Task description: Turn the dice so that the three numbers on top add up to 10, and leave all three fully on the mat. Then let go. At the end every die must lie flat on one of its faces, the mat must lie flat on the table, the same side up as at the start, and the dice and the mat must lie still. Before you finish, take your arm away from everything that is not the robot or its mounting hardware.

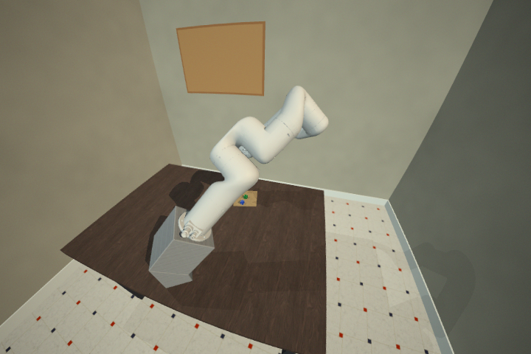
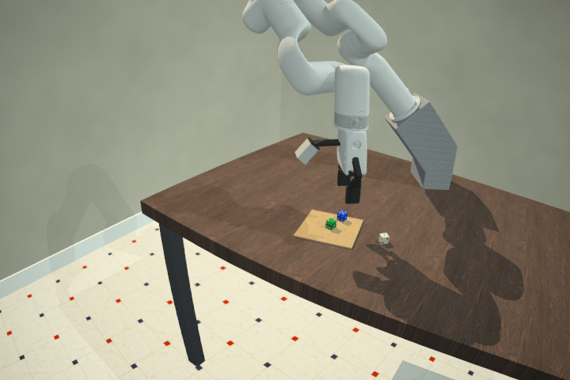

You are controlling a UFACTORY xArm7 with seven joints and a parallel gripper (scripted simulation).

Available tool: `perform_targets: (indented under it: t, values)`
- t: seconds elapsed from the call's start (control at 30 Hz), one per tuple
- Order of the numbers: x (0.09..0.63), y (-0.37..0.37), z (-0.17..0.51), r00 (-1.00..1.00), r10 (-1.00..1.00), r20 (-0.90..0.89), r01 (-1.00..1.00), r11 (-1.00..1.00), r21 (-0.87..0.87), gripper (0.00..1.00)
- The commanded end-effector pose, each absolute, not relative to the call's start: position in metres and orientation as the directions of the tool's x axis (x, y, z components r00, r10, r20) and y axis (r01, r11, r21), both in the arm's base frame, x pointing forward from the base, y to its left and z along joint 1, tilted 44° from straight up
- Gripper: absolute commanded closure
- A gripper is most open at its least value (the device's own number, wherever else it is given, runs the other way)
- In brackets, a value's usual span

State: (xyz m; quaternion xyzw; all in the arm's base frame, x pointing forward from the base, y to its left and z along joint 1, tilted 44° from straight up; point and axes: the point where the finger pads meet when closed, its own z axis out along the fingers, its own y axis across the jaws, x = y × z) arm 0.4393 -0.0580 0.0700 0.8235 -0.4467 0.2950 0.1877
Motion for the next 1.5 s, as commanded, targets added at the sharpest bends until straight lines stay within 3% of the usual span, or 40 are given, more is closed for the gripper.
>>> perform_targets:
  t: [0.0, 0.1, 0.57, 0.67, 1.1, 1.47]
  values:
    - [0.441, -0.052, 0.067, 0.272, -0.701, 0.660, -0.903, -0.422, -0.076, 0.00]
    - [0.441, -0.052, 0.066, 0.271, -0.701, 0.660, -0.904, -0.421, -0.077, 0.00]
    - [0.443, -0.036, 0.051, -0.244, -0.823, 0.514, -0.913, 0.015, -0.408, 0.00]
    - [0.443, -0.035, 0.051, -0.264, -0.822, 0.504, -0.907, 0.034, -0.420, 0.00]
    - [0.444, -0.022, 0.037, -0.677, -0.698, 0.233, -0.660, 0.437, -0.611, 0.00]
    - [0.445, -0.013, 0.027, -0.855, -0.517, 0.024, -0.404, 0.638, -0.655, 0.00]
